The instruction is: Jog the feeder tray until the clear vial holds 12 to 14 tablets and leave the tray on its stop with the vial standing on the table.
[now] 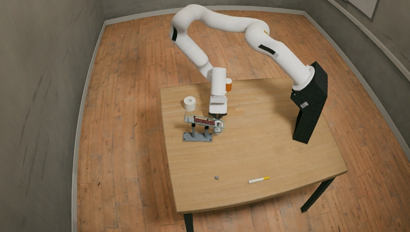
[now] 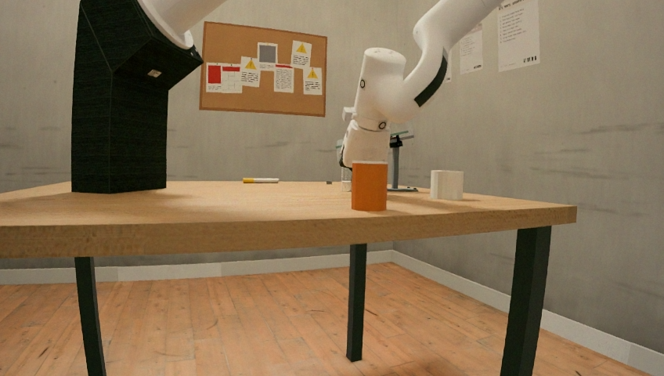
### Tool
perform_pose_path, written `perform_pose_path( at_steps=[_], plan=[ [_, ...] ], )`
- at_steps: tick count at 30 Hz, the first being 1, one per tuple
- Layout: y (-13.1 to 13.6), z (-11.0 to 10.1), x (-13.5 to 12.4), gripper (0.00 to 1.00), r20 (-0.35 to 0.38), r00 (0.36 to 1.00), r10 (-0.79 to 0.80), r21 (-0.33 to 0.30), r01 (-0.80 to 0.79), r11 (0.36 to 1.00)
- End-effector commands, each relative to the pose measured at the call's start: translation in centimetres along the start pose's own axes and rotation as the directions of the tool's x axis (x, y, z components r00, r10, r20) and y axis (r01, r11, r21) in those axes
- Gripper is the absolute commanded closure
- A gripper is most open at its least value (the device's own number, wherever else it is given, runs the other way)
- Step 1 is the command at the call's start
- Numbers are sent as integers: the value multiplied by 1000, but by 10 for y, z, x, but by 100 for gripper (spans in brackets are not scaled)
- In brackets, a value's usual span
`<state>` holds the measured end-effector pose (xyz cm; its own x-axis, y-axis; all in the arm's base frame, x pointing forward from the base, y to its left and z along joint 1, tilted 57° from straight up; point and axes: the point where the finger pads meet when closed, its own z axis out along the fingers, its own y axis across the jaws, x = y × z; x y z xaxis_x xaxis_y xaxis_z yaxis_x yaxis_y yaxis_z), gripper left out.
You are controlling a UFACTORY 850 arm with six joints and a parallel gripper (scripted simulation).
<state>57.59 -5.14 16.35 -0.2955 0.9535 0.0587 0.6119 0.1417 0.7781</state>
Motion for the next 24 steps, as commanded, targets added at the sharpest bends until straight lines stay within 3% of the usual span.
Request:
perform_pose_path(
  at_steps=[1, 24],
  plan=[
    [0, 5, 7, 100, 0, 1000, 0, 0, 0, 1000],
    [0, 19, 27, 100, 0, 1000, 0, 0, 0, 1000]
  ],
)
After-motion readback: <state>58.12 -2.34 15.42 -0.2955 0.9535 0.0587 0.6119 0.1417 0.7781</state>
